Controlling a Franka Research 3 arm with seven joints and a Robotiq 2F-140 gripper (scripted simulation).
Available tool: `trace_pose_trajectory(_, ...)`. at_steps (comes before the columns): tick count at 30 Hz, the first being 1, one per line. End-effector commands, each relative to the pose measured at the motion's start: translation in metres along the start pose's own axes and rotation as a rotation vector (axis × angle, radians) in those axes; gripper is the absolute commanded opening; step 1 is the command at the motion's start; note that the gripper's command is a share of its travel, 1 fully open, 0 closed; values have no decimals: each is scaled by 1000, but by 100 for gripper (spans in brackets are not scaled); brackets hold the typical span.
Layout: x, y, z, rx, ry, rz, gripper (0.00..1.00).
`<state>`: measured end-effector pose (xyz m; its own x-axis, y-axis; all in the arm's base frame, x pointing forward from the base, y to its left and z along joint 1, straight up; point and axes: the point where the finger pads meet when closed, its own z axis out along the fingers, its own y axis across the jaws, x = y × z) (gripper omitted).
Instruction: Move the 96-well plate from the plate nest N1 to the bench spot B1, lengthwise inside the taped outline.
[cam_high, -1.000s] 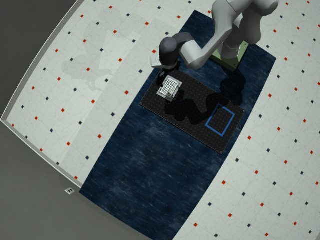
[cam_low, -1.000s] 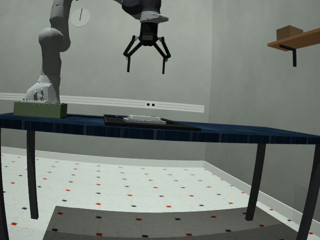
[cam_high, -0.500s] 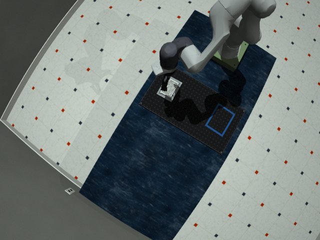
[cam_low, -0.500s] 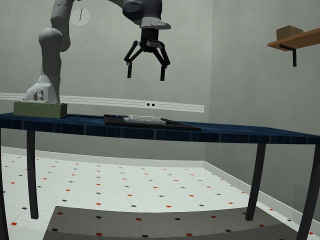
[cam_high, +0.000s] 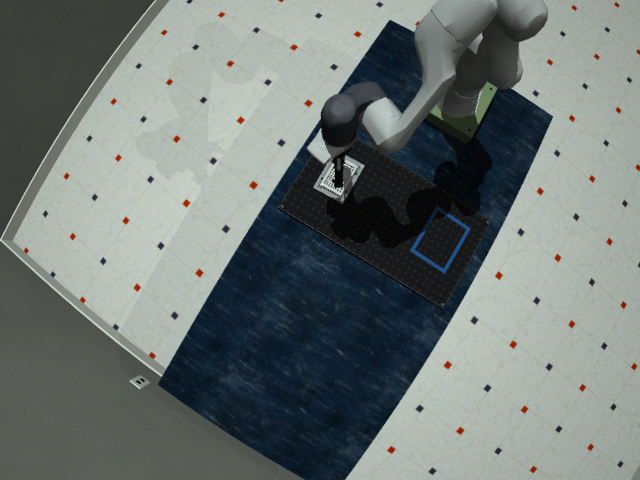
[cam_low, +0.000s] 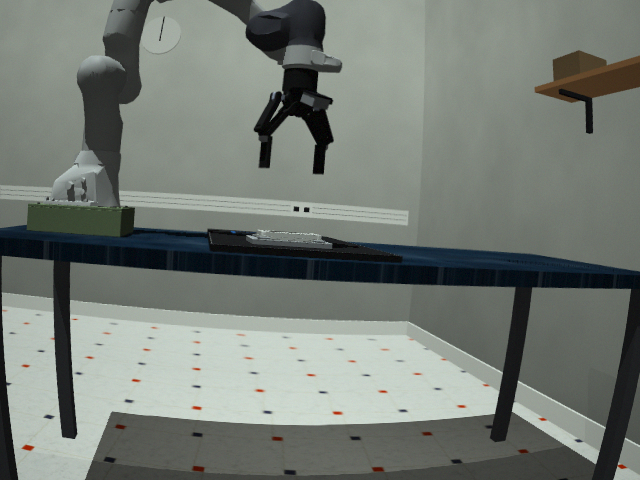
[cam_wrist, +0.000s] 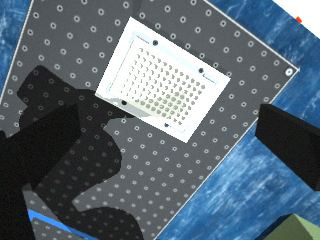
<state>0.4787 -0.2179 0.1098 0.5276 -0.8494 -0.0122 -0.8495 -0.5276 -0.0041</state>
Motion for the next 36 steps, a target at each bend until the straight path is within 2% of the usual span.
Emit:
trace_pose_trajectory(1, 3, -2, 6, 27, -3, -249, 100)
trace_pose_trajectory(3, 3, -2, 6, 27, -3, -249, 100)
trace_pose_trajectory(10, 2, -3, 22, 17, 2, -480, 100)
trace_pose_trajectory(18, 0, -4, 36, 8, 5, -681, 100)
trace_pose_trajectory(20, 0, -4, 36, 8, 5, -681, 100)
trace_pose_trajectory(26, -1, -5, 50, -4, 6, -879, 100)
trace_pose_trajectory(36, -3, -5, 62, -14, 6, -1048, 100)
